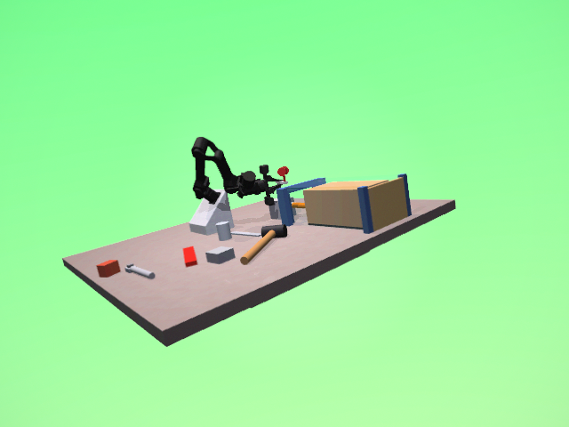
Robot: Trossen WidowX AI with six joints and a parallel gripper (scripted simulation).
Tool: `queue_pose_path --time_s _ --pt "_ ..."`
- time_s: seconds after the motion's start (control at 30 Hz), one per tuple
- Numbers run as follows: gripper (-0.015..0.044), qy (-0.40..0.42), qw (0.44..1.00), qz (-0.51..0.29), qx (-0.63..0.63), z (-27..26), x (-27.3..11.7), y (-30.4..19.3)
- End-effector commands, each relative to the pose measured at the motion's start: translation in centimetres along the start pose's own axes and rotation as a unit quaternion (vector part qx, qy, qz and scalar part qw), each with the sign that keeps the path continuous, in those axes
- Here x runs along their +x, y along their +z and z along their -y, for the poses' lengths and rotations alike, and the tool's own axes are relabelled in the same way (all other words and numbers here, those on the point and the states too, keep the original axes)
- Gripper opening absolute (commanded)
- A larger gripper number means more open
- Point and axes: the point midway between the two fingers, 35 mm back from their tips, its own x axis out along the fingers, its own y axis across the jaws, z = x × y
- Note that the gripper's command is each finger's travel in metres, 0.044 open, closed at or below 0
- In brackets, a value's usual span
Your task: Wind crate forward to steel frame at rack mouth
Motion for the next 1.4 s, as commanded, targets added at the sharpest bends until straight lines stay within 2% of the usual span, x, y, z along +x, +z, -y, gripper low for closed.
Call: queue_pose_path --time_s 0.0,1.37 --pt "0.0 -0.007 1.0 0.0 -0.004 -0.2 0.1 -0.1" --pt "0.0 -0.006 1.0 -0.003 -0.004 -2.7 -0.8 0.0"
